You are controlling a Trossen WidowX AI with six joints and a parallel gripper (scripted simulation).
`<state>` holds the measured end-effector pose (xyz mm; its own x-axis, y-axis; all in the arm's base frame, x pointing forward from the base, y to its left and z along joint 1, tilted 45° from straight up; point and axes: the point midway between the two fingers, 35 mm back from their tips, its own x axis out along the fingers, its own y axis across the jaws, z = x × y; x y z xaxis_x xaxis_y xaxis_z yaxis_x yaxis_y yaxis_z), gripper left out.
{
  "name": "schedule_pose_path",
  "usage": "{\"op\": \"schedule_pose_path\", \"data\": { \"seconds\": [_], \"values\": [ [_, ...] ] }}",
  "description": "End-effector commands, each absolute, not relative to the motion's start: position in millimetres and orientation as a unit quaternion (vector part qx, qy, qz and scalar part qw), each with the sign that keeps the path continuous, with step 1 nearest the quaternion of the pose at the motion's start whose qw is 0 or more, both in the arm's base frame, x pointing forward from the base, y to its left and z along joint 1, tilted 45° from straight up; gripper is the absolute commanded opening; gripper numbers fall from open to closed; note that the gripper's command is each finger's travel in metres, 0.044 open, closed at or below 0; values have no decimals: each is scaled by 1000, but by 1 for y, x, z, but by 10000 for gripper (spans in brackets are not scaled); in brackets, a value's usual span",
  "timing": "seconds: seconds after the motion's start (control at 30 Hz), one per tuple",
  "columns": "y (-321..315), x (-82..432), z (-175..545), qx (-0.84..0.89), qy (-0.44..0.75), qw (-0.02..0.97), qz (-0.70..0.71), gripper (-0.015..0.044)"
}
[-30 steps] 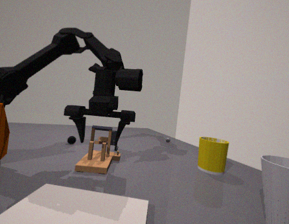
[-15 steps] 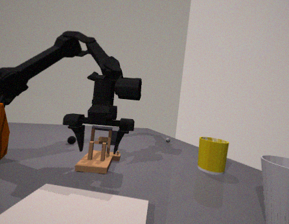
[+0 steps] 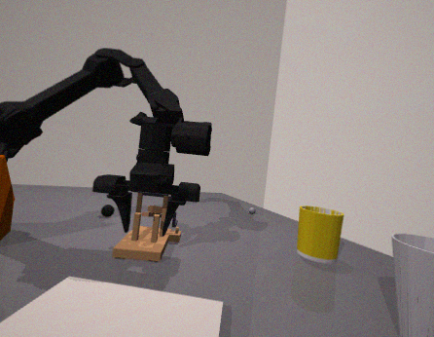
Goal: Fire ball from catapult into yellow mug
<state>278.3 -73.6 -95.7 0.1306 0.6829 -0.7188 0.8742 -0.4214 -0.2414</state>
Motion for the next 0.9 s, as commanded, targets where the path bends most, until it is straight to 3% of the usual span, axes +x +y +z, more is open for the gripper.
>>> {"op": "schedule_pose_path", "data": {
  "seconds": [0.0, 0.1, 0.3, 0.43, 0.63, 0.87],
  "values": [
    [-74, 279, -95, 743, 524, 120, -399, 230],
    [-74, 279, -95, 743, 524, 120, -399, 151],
    [-74, 279, -95, 743, 524, 120, -399, 111],
    [-101, 274, -68, 742, 524, 120, -401, 6],
    [-109, 272, -60, 740, 529, 128, -395, 0],
    [-116, 284, -65, 721, 571, 212, -331, 0]
  ]
}}
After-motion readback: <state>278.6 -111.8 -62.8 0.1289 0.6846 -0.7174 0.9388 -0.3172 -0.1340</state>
